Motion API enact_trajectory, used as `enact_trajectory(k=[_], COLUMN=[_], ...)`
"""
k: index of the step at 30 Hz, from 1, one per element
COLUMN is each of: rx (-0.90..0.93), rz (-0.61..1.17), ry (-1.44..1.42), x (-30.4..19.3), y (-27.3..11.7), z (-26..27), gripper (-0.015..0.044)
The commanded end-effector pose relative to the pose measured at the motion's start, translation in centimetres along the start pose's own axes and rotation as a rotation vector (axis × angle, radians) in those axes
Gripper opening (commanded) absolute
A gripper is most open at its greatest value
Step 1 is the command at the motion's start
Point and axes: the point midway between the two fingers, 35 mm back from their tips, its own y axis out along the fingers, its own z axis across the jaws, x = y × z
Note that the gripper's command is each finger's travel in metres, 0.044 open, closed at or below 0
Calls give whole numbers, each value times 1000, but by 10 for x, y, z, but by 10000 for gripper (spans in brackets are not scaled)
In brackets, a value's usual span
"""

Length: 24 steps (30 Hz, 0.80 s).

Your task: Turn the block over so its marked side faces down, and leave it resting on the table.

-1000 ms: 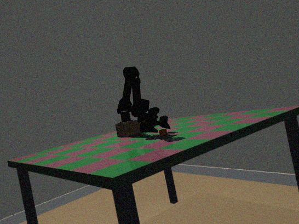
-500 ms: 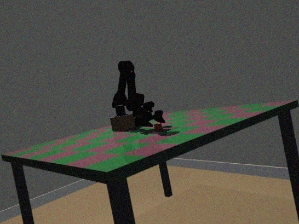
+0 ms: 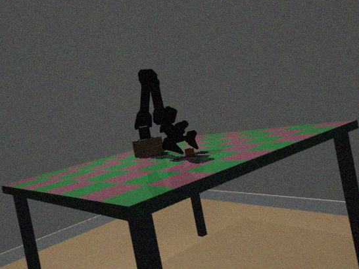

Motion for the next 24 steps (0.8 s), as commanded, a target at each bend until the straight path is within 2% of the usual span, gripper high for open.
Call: enact_trajectory(k=[1, 6, 24], rx=[-10, -6, -6], rz=[231, 301, 320], ry=[-19, -16, -15], x=[40, 37, 39], y=[-51, -65, -63], z=[2, 4, 3], gripper=[440, 440, 440])
